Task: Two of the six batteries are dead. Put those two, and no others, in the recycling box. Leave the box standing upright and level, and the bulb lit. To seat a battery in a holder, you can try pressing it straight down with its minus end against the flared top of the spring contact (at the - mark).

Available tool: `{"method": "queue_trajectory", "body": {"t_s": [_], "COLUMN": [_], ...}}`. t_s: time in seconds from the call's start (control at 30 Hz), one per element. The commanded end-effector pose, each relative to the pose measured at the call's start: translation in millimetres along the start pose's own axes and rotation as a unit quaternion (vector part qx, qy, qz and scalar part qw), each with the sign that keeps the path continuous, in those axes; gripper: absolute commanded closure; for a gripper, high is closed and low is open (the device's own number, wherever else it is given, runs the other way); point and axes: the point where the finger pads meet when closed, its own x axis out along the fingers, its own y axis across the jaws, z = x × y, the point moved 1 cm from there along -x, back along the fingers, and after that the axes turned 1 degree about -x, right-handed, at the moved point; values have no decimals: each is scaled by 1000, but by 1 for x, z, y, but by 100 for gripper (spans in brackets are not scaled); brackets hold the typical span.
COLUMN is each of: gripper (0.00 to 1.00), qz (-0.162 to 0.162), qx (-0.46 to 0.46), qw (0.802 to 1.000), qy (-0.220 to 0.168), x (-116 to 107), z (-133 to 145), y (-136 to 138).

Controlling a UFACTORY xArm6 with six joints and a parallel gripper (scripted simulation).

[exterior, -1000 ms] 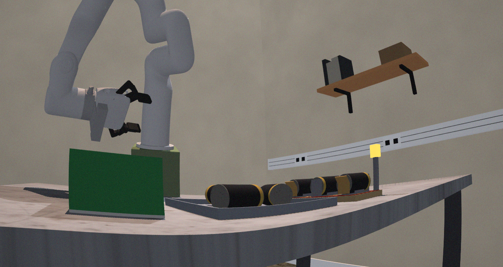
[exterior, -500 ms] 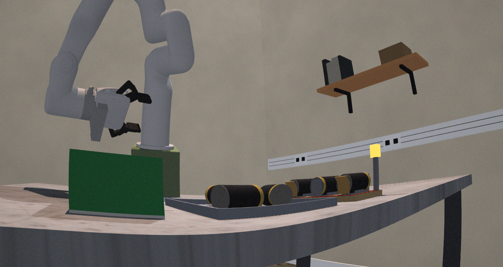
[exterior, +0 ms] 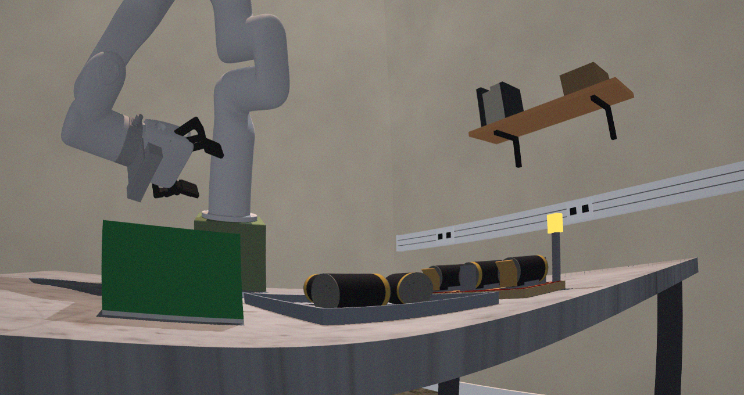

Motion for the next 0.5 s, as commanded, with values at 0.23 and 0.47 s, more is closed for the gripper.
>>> {"method": "queue_trajectory", "body": {"t_s": [0.23,0.47], "gripper": [0,0], "qz": [196,310], "qx": [35,34], "qw": [980,949], "qy": [12,45], "x": [-33,-54], "z": [-35,-62], "y": [-19,-50]}}
